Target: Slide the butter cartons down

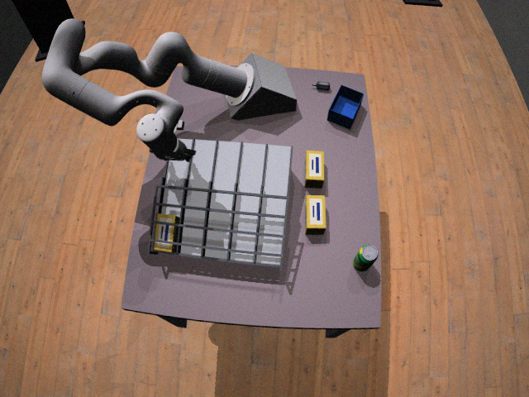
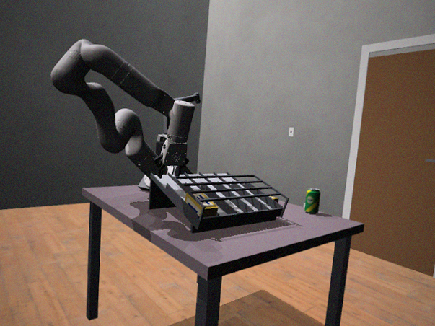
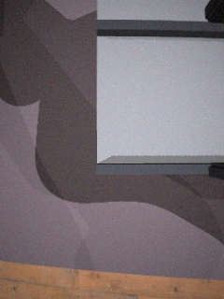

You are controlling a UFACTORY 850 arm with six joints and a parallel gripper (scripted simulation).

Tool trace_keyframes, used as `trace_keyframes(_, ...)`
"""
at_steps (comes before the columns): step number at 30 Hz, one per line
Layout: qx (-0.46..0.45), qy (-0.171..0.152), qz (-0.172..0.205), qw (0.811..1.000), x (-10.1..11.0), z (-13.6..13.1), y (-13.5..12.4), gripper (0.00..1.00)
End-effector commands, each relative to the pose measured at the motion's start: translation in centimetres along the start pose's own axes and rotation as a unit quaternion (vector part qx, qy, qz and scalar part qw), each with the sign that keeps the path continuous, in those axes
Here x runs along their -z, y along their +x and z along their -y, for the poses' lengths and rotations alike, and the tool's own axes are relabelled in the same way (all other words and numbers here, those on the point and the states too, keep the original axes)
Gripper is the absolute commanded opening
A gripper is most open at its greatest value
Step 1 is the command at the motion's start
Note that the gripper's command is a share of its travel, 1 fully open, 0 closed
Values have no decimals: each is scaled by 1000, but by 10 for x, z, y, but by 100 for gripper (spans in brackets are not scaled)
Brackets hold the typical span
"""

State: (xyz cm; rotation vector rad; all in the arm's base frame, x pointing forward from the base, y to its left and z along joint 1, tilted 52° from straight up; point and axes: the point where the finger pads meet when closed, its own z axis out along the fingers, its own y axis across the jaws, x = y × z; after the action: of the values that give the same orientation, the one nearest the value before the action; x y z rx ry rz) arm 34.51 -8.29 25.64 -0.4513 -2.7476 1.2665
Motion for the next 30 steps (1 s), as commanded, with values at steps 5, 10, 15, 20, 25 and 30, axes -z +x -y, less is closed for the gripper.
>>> trace_keyframes(5, 0, 0, 0, 1000, 0, 0, 0, 89)
trace_keyframes(10, 0, 0, 0, 1000, 0, 0, 0, 89)
trace_keyframes(15, 0, 0, 0, 1000, 0, 0, 0, 90)
trace_keyframes(20, 0, 0, 0, 1000, 0, 0, 0, 90)
trace_keyframes(25, 0, 0, 0, 1000, 0, 0, 0, 90)
trace_keyframes(30, 0, 0, 0, 1000, 0, 0, 0, 92)
